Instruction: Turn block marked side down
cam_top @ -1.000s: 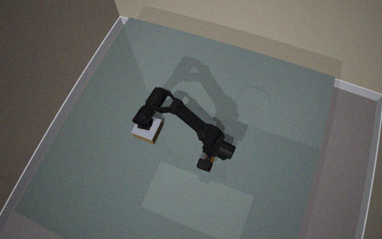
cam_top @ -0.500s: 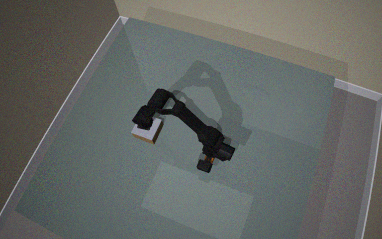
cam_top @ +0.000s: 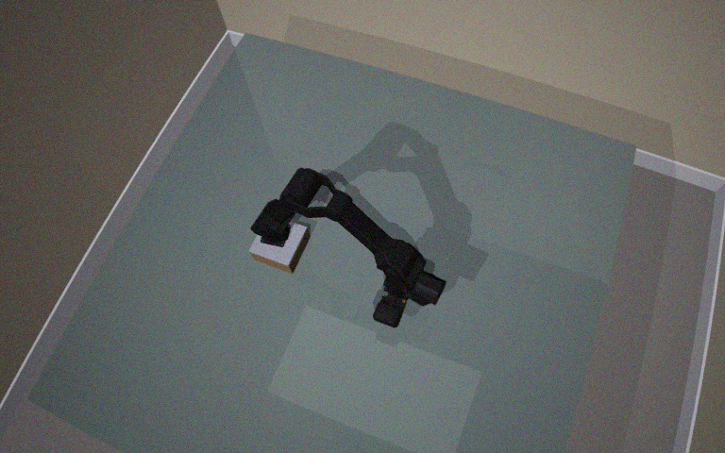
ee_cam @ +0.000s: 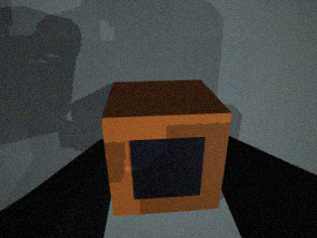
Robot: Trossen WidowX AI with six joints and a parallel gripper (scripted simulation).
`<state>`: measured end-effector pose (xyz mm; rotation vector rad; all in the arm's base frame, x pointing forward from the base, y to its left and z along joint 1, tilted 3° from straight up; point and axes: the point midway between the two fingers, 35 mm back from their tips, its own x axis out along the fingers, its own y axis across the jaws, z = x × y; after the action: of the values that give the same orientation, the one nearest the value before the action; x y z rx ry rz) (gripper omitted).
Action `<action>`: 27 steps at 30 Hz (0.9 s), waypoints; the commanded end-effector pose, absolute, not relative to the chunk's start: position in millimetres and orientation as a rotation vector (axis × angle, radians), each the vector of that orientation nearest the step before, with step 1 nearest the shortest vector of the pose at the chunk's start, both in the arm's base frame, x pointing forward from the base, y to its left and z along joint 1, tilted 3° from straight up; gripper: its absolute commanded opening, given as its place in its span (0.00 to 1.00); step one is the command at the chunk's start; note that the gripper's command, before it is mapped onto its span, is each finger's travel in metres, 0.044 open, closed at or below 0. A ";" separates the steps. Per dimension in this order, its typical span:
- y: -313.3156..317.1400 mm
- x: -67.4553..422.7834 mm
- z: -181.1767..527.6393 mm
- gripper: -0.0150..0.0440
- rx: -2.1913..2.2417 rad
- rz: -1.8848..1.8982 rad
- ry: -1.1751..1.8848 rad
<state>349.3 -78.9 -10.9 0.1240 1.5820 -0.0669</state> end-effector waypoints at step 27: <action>-80.5 351.4 12.5 0.25 0.121 -0.081 1.449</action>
<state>351.9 -81.3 14.5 0.1153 1.5019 -0.0797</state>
